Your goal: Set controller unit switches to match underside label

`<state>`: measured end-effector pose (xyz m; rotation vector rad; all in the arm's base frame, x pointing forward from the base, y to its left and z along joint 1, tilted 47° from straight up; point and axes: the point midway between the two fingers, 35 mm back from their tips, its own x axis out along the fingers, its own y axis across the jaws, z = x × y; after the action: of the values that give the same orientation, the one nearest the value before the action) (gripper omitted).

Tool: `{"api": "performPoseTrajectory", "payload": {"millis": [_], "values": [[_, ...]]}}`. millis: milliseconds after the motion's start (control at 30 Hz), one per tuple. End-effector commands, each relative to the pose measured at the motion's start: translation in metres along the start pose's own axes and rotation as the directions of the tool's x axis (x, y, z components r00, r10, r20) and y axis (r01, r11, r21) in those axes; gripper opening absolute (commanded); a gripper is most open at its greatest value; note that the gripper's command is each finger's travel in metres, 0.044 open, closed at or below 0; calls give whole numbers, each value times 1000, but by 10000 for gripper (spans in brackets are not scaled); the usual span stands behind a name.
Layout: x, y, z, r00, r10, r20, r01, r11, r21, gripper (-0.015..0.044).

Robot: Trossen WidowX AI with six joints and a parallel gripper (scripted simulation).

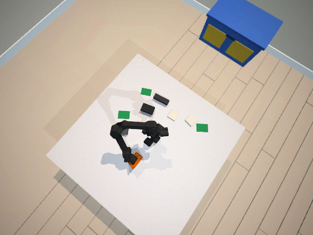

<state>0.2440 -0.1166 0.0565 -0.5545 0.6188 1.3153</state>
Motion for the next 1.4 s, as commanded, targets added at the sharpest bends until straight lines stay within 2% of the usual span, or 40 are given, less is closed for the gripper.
{"api": "performPoseTrajectory", "payload": {"millis": [0, 1367], "values": [[4, 2, 6, 1000, 6, 13, -7, 1000, 9, 338], [11, 1, 39, 1000, 7, 15, -7, 1000, 9, 338]]}}
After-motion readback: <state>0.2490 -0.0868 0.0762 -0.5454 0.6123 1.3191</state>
